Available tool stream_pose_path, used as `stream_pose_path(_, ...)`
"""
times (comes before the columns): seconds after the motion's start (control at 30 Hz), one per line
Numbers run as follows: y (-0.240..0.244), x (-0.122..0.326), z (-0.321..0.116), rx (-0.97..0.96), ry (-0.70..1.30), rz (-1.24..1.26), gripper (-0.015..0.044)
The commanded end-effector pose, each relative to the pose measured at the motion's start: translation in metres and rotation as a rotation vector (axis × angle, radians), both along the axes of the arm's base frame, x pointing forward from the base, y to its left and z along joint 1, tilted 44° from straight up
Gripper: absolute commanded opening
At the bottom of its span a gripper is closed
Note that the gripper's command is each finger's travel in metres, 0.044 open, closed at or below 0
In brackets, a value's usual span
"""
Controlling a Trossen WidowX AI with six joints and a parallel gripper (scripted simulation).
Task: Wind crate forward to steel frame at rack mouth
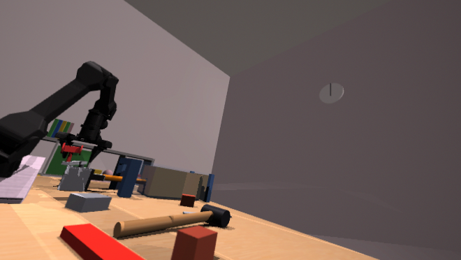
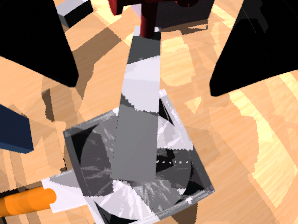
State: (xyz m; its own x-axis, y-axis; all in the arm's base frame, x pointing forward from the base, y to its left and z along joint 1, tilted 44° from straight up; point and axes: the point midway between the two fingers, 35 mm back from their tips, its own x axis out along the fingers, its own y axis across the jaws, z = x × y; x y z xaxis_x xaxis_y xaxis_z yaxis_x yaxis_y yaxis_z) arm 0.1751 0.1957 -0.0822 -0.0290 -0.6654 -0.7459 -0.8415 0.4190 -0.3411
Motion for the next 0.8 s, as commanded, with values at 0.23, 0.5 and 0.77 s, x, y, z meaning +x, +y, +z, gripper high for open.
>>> stream_pose_path(0.23,-0.011,-0.001,-0.010,-0.013,0.005,0.003,0.0440)
stream_pose_path(0.5,-0.017,-0.001,-0.016,-0.014,0.005,0.003,0.0440)
stream_pose_path(0.77,-0.012,0.000,-0.013,0.000,-0.001,-0.001,0.0256)
